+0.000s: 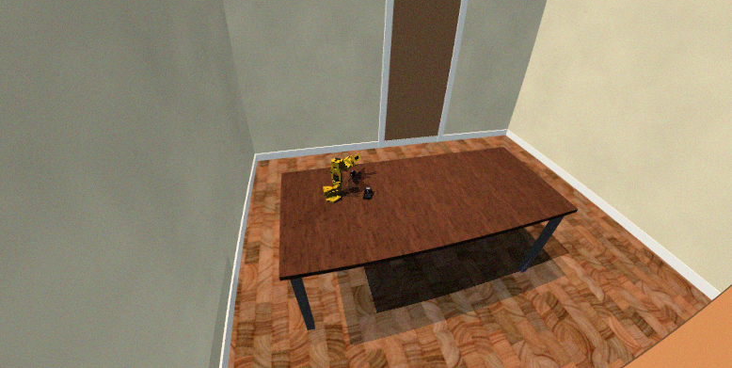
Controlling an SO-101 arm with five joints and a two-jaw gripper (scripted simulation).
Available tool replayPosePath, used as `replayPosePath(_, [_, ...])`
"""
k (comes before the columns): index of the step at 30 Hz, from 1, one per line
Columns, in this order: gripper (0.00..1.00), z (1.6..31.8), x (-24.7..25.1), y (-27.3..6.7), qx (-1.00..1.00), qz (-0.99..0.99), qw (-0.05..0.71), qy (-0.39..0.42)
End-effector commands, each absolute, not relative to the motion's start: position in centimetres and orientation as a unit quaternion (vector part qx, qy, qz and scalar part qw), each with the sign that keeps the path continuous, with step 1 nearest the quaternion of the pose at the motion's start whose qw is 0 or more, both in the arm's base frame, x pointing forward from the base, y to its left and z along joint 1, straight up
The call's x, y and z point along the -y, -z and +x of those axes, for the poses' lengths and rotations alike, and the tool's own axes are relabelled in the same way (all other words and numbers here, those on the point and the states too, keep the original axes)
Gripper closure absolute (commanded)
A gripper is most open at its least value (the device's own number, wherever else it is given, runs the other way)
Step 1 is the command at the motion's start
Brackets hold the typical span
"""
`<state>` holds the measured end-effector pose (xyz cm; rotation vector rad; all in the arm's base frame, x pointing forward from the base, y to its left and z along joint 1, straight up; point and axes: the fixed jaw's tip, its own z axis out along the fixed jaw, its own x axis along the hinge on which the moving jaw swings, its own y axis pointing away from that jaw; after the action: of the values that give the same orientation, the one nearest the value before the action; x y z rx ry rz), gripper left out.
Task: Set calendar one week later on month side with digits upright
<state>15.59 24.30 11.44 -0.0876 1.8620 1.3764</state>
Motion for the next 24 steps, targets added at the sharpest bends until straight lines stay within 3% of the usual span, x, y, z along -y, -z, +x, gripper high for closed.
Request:
replayPosePath(1, [0.65, 16.8, -27.1, -12.2, -0.803, -0.105, 0.379, -0.448])
replayPosePath(24, [0.65, 15.7, -25.8, -14.5, -0.834, -0.189, 0.364, -0.369])
